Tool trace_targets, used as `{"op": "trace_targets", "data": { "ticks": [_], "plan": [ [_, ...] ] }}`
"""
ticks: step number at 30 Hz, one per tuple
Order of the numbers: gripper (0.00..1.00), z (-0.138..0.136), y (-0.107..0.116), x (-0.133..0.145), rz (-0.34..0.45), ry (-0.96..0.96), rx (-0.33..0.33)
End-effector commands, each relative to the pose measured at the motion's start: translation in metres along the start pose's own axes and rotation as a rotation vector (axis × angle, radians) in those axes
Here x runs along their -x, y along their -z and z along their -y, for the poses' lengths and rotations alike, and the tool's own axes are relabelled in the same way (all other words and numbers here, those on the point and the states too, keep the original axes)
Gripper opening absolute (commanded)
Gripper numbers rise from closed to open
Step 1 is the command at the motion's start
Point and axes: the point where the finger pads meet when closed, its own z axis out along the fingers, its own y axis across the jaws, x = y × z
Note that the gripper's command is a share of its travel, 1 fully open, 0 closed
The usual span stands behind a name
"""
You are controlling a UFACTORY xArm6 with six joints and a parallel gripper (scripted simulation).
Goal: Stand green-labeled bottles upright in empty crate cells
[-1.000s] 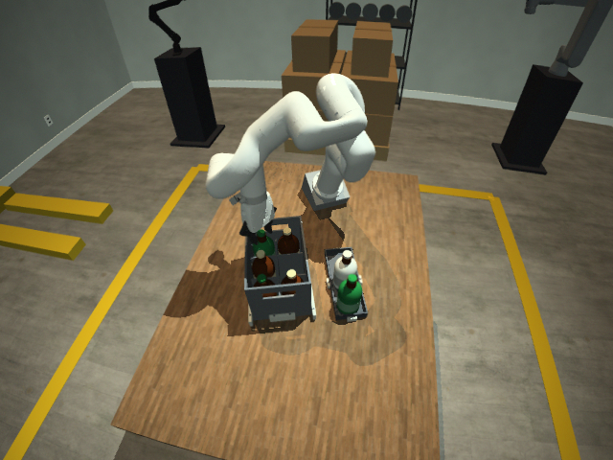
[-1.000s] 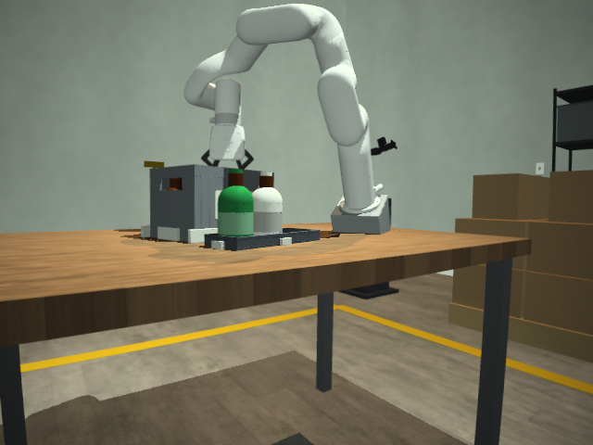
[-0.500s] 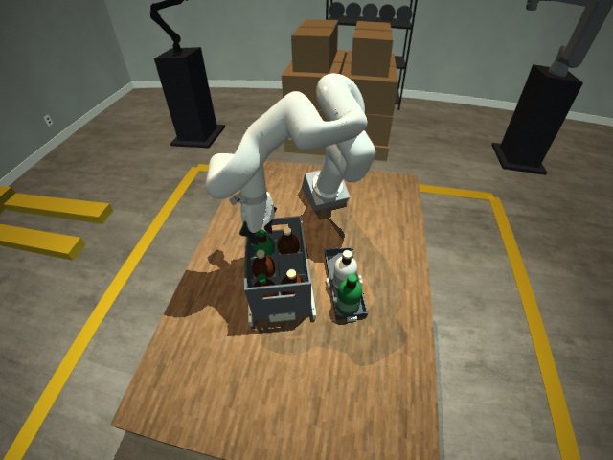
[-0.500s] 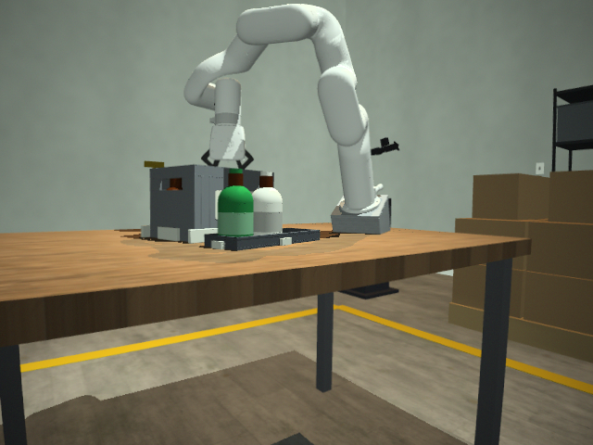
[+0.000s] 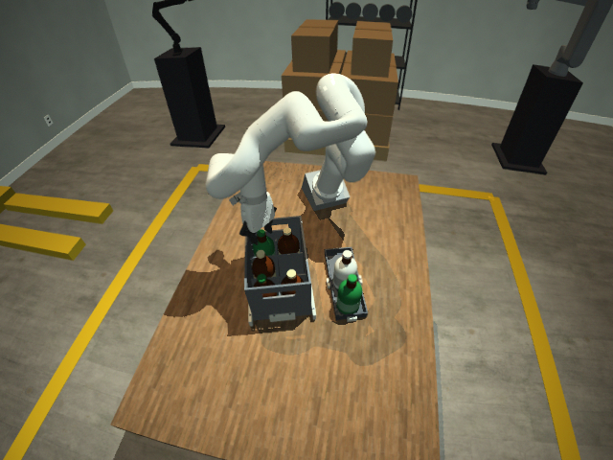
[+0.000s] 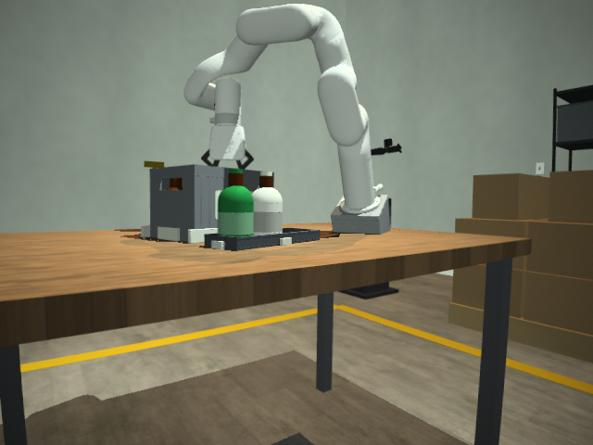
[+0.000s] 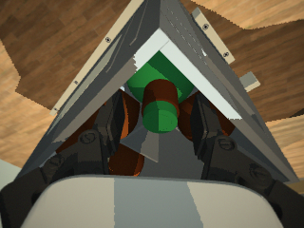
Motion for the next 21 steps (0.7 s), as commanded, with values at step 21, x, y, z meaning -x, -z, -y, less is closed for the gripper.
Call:
{"op": "trace_targets", "data": {
  "ticks": [21],
  "plan": [
    [0.65,0.0008,0.0099,-0.0001,-0.001,0.001,-0.003]
  ]
}}
